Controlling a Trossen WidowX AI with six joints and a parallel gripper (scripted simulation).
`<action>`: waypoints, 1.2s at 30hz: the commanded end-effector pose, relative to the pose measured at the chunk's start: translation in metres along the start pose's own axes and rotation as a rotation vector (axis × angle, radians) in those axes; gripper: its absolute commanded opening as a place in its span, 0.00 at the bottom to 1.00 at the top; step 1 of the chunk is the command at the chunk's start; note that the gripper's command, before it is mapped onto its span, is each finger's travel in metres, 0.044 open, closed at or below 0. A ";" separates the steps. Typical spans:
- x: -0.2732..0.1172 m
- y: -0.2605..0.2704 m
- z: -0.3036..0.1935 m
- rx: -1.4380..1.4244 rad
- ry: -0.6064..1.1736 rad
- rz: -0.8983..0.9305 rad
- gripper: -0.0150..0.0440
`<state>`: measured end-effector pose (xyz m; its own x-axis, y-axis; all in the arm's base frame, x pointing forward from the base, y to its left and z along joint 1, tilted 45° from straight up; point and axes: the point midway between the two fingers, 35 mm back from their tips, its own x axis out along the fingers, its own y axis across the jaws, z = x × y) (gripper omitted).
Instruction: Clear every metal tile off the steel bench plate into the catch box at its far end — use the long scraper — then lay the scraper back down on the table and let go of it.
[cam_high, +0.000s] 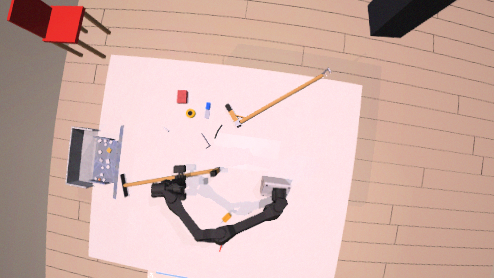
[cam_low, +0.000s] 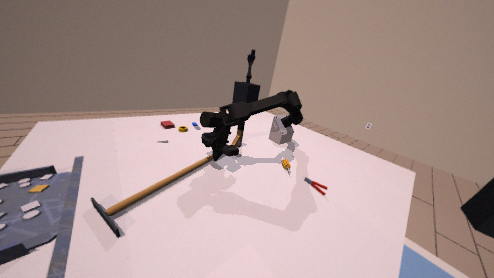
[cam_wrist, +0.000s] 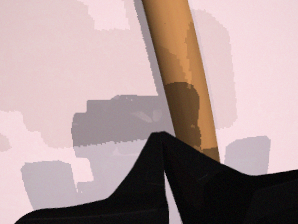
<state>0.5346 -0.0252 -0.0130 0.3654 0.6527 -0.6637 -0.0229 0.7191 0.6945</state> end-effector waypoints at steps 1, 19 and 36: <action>0.001 -0.005 0.002 -0.006 -0.001 -0.001 0.25; 0.001 -0.023 0.005 -0.006 -0.002 -0.001 0.25; -0.010 -0.031 0.011 -0.006 -0.008 -0.002 0.25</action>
<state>0.5411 -0.0508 -0.0314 0.3688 0.6512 -0.6633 -0.0236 0.7199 0.6937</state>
